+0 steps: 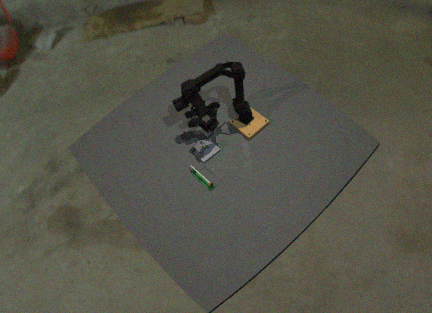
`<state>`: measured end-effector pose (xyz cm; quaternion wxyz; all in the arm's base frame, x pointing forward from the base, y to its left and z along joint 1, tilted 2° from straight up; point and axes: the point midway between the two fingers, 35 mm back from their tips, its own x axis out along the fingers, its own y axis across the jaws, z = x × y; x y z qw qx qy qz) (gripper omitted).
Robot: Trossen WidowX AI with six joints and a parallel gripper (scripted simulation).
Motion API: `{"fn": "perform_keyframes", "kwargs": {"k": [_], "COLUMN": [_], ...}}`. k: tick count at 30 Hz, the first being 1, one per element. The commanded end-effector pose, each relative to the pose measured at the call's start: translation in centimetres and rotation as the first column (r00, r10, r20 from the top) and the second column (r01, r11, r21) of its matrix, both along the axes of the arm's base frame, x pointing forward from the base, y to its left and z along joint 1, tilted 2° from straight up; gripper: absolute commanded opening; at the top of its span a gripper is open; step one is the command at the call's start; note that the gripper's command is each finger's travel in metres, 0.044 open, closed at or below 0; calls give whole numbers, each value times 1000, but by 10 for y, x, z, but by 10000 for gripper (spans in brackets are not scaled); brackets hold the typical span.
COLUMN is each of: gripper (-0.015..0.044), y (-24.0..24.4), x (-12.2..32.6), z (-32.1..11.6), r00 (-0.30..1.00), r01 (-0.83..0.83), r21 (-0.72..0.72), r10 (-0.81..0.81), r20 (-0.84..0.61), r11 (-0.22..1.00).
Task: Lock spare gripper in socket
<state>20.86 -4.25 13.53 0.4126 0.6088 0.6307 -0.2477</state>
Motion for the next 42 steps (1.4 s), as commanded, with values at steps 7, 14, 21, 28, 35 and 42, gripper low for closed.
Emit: {"fn": "perform_keyframes", "kwargs": {"k": [7,14,21,28,35,42], "gripper": [0,0,0,0,0,0], "y": [13,19,20,21,21,19], "x": [0,3,5,8,16,20], "z": [20,36,47,44,35,26], "r00": [988,962,935,928,911,909], "r01": [13,23,30,8,-39,-45], "r21": [172,279,339,344,355,355], "r10": [-38,-97,-146,-135,-113,-109], "r20": [147,254,322,346,396,403], "r11": [985,960,940,939,934,934]}}
